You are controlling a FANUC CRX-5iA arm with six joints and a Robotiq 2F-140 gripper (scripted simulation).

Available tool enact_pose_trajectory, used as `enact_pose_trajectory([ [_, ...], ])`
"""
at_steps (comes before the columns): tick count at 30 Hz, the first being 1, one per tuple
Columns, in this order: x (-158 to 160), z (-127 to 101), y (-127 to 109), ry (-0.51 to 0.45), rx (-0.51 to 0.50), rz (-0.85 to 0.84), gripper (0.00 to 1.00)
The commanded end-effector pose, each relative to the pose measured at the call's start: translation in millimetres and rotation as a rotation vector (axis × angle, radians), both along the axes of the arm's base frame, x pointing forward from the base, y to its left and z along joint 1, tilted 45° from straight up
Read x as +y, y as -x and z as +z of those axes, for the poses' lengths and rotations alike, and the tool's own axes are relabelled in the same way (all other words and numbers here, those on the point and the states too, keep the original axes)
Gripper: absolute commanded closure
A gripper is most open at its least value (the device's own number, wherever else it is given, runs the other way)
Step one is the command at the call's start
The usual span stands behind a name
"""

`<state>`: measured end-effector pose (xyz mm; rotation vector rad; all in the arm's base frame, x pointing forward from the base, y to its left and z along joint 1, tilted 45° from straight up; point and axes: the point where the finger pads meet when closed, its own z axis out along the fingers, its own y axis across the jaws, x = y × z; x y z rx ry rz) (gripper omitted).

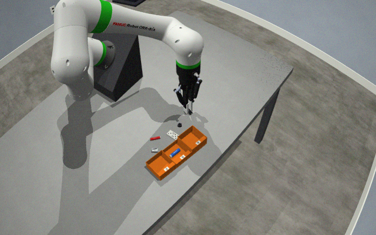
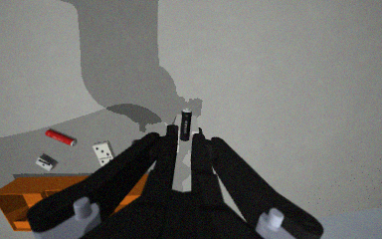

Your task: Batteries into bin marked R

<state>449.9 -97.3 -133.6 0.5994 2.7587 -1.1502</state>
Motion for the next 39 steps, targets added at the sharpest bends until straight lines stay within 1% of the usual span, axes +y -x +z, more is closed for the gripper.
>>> enact_pose_trajectory([
  [1,0.1,0.0,-0.1,0.0,0.0,0.0,0.95],
  [25,0.1,0.0,-0.1,0.0,0.0,0.0,0.95],
  [28,7.1,7.1,-0.7,0.0,0.0,0.0,0.95],
  [30,7.1,7.1,-0.7,0.0,0.0,0.0,0.95],
  [39,28.1,28.4,-2.6,0.0,0.0,0.0,0.95],
])
